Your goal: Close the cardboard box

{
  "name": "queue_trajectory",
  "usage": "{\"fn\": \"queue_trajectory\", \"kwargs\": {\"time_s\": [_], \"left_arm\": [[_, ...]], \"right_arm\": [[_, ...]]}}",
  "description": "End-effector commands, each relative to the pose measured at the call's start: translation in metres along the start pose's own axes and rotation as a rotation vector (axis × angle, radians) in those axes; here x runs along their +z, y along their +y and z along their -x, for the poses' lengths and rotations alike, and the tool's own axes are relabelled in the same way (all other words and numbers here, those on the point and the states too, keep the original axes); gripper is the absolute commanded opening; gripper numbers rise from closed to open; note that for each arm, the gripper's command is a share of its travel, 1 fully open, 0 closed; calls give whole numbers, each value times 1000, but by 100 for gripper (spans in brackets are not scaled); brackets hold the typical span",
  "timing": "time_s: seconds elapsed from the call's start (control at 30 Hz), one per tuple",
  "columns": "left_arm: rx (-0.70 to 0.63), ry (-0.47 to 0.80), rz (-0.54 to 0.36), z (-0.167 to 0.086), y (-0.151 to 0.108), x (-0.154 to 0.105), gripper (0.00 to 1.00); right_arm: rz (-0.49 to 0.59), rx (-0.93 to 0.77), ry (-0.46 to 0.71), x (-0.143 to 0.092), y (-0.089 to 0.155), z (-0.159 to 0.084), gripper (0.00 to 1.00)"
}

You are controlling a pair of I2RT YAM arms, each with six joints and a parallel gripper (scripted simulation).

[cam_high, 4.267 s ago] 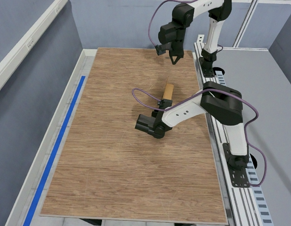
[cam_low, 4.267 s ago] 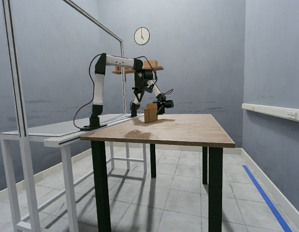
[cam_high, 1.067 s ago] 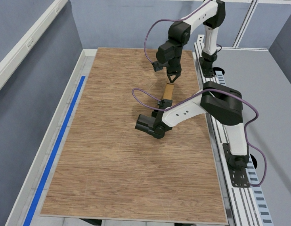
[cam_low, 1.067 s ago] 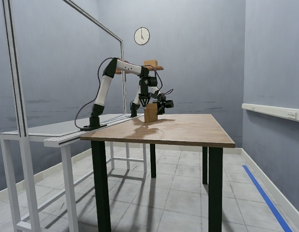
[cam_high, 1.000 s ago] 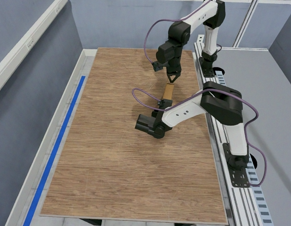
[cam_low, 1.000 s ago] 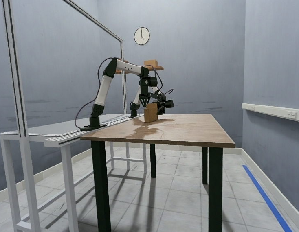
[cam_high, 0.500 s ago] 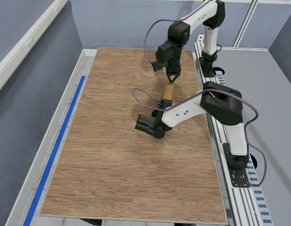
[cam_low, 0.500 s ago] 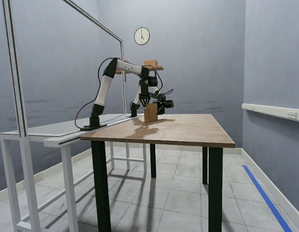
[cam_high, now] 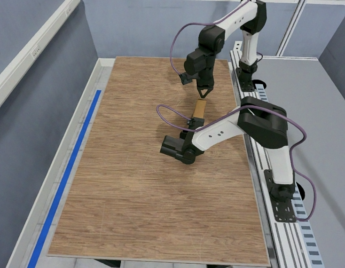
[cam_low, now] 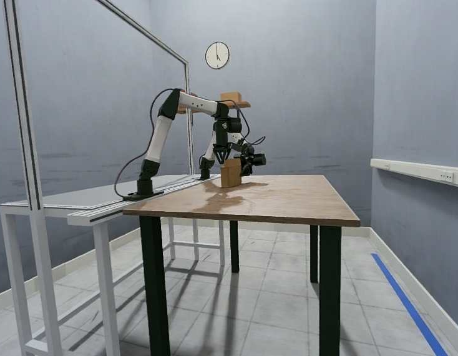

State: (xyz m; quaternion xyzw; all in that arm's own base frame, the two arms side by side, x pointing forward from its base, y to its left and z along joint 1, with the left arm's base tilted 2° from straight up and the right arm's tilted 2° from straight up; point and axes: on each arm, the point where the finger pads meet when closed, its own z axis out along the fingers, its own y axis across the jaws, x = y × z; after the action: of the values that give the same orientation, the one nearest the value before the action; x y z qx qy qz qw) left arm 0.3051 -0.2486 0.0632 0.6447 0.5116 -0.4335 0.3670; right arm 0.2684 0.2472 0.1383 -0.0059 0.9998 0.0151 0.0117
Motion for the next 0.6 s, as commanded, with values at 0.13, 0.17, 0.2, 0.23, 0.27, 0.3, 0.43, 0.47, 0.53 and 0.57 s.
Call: {"fn": "queue_trajectory", "kwargs": {"time_s": [0.13,0.17,0.2,0.23,0.27,0.3,0.43,0.47,0.53,0.57], "left_arm": [[22,-2,7,8,3,-1,45],[22,-2,7,8,3,-1,45],[22,-2,7,8,3,-1,45],[22,-2,7,8,3,-1,45],[22,-2,7,8,3,-1,45],[22,-2,7,8,3,-1,45],[22,-2,7,8,3,-1,45],[22,-2,7,8,3,-1,45],[22,-2,7,8,3,-1,45],[22,-2,7,8,3,-1,45]], "right_arm": [[-9,1,3,0,-2,4,54],[-9,1,3,0,-2,4,54],[-8,2,3,0,-2,5,54],[-9,2,3,0,-1,5,54],[-5,1,-2,-1,0,7,54],[-12,2,7,2,-2,5,54],[-6,1,1,0,-1,7,54],[-7,1,2,0,-1,6,54],[-8,1,3,0,-1,7,54],[-10,2,4,1,-2,7,54]]}}
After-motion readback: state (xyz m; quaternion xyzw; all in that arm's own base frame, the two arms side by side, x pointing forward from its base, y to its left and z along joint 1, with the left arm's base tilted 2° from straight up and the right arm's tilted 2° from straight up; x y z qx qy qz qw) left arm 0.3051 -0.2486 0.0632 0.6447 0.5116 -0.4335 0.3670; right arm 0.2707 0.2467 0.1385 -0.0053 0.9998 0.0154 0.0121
